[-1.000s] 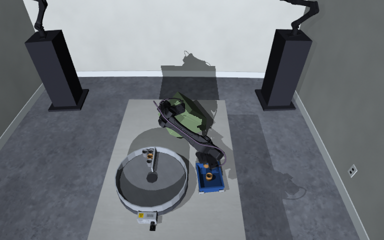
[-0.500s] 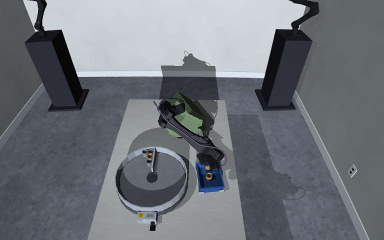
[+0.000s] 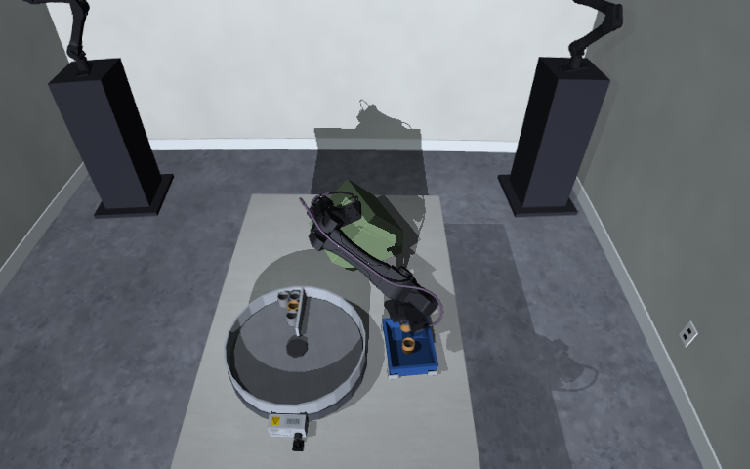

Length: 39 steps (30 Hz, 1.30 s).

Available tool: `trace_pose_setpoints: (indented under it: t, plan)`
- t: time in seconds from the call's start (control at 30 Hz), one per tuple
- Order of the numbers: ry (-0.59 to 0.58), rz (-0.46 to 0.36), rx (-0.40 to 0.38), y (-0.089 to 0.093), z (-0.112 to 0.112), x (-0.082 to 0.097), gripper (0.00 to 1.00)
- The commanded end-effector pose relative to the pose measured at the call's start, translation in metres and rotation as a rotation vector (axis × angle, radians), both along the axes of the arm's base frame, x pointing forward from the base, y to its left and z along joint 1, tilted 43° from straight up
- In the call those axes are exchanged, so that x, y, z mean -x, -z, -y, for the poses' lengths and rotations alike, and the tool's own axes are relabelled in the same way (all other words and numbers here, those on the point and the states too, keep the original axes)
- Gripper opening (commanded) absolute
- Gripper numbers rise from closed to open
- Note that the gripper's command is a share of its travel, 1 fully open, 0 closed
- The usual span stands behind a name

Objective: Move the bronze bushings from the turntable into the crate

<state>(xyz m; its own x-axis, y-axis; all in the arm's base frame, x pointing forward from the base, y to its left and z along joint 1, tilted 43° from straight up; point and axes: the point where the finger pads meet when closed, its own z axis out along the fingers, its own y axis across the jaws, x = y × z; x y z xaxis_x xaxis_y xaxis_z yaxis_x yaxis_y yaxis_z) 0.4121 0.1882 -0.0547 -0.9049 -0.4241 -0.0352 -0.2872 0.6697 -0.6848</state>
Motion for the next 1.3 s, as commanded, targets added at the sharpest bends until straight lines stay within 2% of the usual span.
trace_pose_setpoints:
  t: [0.0,0.37,0.57,1.27]
  plan:
    - [-0.051,0.067,-0.056,-0.023,-0.032,-0.005,0.0]
    - [-0.049,0.068,-0.058,-0.022,-0.033,-0.005,0.0]
    - [-0.045,0.058,-0.05,-0.011,-0.032,-0.002,0.0]
    - [-0.045,0.057,-0.05,-0.011,-0.032,-0.002,0.0]
